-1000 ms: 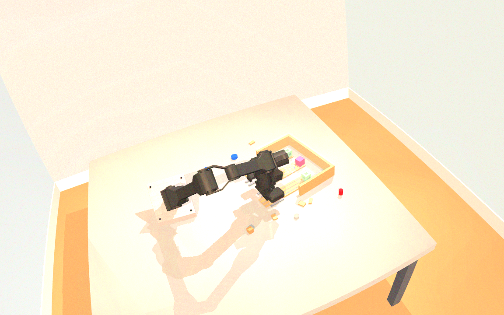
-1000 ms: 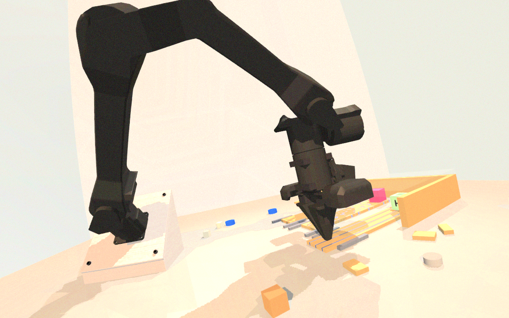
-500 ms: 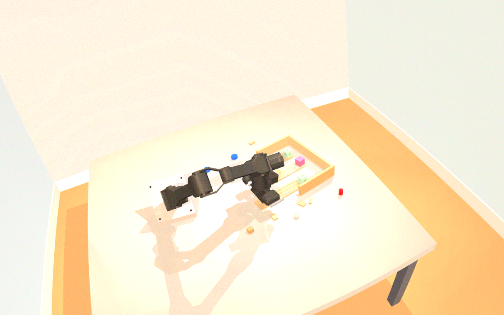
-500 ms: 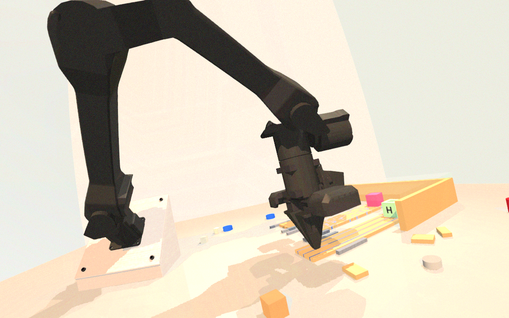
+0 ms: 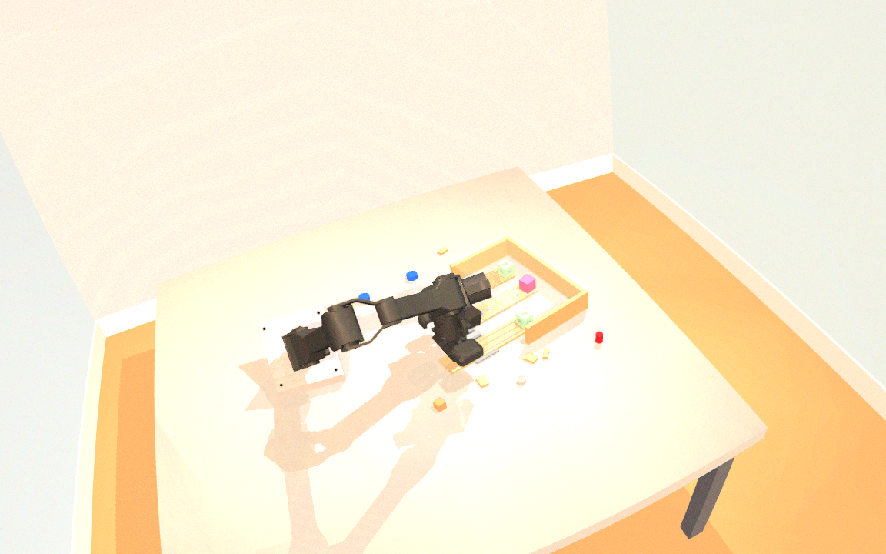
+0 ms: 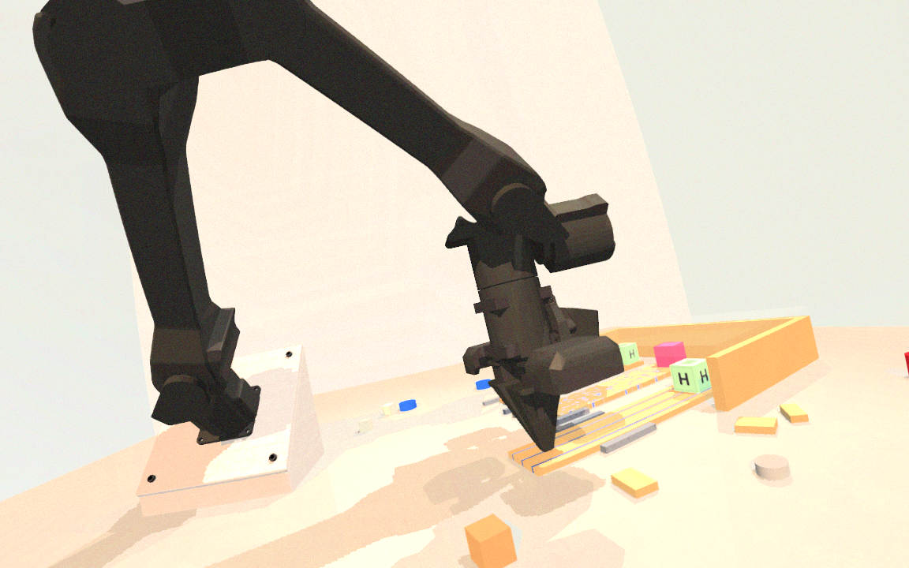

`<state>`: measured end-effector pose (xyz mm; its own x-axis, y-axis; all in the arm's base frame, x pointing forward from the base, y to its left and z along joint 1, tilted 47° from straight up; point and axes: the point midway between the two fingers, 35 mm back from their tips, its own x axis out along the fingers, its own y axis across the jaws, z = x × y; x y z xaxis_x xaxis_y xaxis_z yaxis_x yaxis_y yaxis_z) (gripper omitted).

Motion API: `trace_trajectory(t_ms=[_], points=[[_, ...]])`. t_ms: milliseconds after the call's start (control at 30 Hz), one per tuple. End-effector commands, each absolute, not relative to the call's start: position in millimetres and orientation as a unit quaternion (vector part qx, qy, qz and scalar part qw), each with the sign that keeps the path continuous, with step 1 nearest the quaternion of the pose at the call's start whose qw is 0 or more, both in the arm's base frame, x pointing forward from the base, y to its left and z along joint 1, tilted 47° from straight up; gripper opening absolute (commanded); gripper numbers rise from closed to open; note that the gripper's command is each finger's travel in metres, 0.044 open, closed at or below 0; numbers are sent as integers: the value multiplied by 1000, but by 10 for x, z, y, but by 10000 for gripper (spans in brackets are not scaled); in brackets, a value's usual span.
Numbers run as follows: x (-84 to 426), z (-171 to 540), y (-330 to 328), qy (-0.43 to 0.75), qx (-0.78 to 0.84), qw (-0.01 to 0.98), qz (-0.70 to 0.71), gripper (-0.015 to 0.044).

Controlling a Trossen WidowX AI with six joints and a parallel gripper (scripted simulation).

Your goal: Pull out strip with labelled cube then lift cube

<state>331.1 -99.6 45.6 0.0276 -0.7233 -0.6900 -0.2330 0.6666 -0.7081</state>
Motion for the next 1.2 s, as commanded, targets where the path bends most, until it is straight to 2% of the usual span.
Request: trace_trajectory(t_ms=[0, 1167], points=[[3188, 436, -1049, 676, -359, 612, -197, 0], [2673, 529, -1146, 677, -359, 611, -197, 0]])
